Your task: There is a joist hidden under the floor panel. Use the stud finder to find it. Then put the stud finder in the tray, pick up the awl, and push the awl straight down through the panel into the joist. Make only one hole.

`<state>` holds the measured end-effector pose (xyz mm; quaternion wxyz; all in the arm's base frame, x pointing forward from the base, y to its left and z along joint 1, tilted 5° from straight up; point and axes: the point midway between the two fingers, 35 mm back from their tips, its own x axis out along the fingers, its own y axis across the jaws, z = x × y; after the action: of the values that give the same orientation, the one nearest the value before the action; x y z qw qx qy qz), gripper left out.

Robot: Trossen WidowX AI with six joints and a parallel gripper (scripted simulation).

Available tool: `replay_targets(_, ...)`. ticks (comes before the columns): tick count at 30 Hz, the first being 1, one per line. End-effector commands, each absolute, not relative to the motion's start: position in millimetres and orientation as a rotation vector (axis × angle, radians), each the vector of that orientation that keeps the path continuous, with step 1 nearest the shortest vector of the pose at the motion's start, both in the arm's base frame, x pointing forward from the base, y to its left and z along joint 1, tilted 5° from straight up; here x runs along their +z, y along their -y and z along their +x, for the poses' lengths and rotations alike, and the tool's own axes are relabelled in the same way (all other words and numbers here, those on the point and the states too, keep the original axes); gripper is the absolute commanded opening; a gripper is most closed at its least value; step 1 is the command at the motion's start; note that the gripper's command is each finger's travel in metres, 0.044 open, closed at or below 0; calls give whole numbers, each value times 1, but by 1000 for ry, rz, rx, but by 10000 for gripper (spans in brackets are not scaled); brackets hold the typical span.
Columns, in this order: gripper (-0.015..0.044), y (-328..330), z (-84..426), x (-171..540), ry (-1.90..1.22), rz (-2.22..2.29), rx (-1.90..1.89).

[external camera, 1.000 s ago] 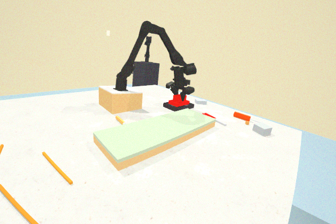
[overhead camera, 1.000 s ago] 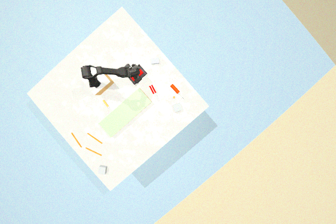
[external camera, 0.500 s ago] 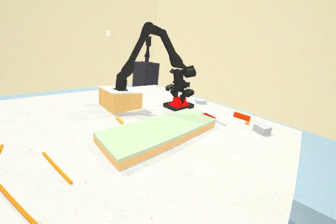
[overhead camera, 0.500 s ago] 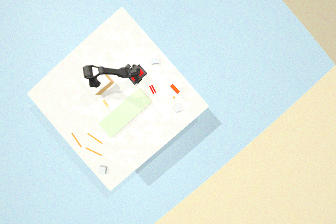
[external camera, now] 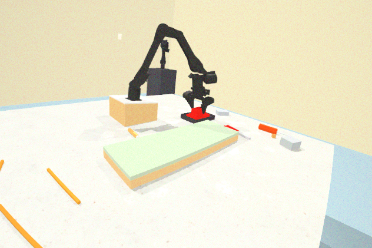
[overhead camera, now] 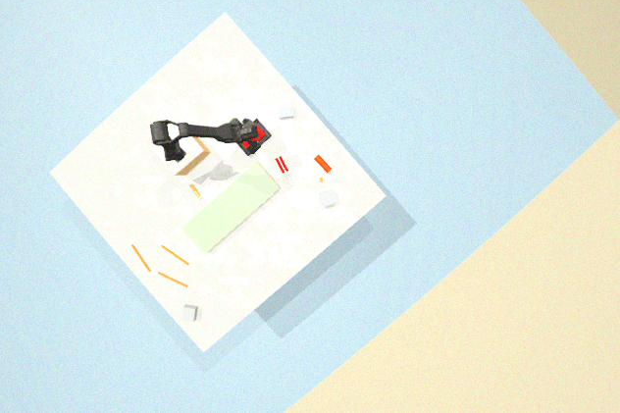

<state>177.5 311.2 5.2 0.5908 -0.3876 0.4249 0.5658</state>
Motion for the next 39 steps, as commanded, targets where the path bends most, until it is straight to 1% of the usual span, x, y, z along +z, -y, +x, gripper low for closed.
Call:
replay_targets(1, 440, -314, 183, 61, -945, -892, 1319)
replay_targets(4, 440, -308, 180, 89, -945, -892, 1319)
replay_targets(6, 440, -308, 180, 89, -945, -892, 1319)
replay_targets(8, 440, -302, 190, 71, -963, -877, 1283)
replay_targets(15, 440, -199, 255, 46, -1153, -715, 973)
replay_targets(18, 440, -150, 268, 36, -1230, -633, 841)
replay_targets(22, 440, -86, 272, 23, -1326, -514, 669)
replay_targets(26, 440, -27, 261, 11, -1413, -385, 502)
replay_targets(30, 440, 25, 238, 0, -1490, -244, 341)
replay_targets(35, 440, 75, 196, -13, -1571, -53, 148)
replay_targets(39, 440, 101, 156, -22, -1621, 111, 2)
